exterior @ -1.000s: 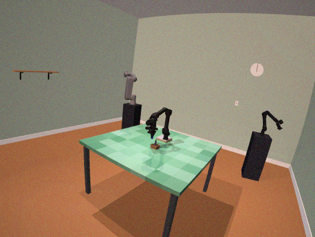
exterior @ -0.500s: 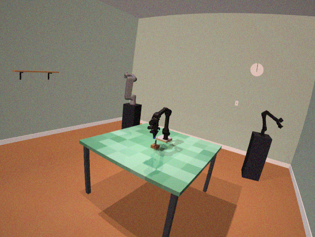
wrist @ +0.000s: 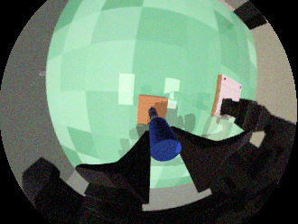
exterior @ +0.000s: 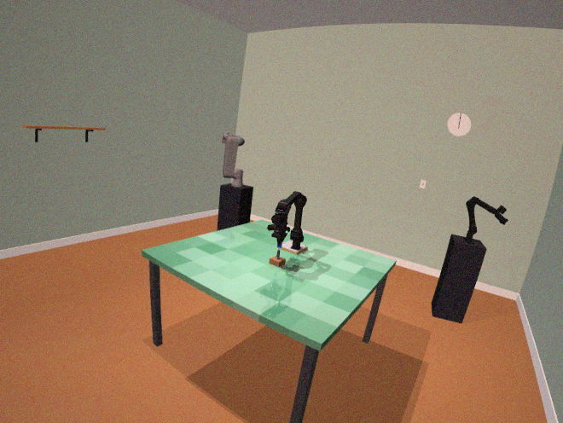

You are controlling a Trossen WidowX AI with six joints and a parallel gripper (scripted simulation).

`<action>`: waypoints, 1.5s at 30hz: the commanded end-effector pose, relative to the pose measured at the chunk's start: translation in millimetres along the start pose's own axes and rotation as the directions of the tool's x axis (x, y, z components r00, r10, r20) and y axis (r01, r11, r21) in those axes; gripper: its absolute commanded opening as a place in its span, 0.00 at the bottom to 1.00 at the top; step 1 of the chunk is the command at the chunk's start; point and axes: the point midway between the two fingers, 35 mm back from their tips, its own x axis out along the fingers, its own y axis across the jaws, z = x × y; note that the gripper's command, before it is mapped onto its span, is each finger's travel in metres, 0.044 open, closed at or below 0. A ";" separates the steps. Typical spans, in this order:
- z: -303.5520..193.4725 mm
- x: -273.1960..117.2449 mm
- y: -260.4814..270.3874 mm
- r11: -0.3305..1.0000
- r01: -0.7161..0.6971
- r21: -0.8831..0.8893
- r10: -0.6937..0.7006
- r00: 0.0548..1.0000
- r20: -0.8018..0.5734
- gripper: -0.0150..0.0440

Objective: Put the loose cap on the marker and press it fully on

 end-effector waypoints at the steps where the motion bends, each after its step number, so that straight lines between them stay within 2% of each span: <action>1: -0.4 2.0 2.0 1.000 -0.006 0.004 0.006 1.000 0.005 0.25; 36: -0.1 53.1 2.7 1.000 -0.006 0.004 0.006 1.000 0.005 0.25; 45: -0.1 56.4 2.4 1.000 -0.006 0.004 0.006 1.000 0.005 0.25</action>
